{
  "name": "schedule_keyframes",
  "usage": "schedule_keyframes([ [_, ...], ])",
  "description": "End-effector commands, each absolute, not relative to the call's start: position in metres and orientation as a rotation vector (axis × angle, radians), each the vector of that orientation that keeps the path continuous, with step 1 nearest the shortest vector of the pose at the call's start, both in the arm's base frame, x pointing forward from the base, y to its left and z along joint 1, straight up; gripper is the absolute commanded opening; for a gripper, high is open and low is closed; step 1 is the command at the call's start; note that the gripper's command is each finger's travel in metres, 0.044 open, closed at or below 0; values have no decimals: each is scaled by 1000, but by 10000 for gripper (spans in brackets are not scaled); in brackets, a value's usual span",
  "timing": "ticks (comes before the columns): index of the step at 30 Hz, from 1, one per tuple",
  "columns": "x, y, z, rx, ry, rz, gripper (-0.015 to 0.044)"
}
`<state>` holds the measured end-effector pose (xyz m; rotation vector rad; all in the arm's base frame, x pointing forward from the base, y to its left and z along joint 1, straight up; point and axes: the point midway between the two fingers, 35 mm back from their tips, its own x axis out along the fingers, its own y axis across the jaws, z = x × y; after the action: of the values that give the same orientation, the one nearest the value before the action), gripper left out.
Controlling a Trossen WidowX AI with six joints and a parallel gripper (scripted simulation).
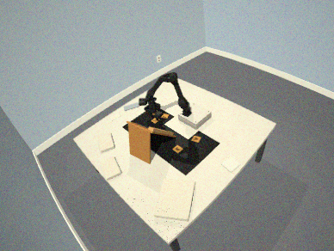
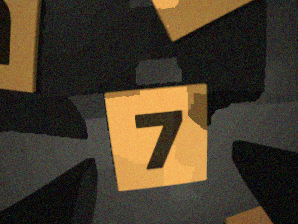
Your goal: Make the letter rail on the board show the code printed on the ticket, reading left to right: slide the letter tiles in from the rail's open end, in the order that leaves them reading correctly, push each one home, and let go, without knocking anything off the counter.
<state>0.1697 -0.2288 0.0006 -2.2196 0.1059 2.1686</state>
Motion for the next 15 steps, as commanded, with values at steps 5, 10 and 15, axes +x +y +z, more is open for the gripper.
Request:
schedule_keyframes([
  [5, 168, -229, -2, -2212, 109, 2173, 340],
  [10, 168, -229, -4, -2212, 109, 2173, 340],
  [15, 168, -229, -12, -2212, 109, 2173, 340],
])
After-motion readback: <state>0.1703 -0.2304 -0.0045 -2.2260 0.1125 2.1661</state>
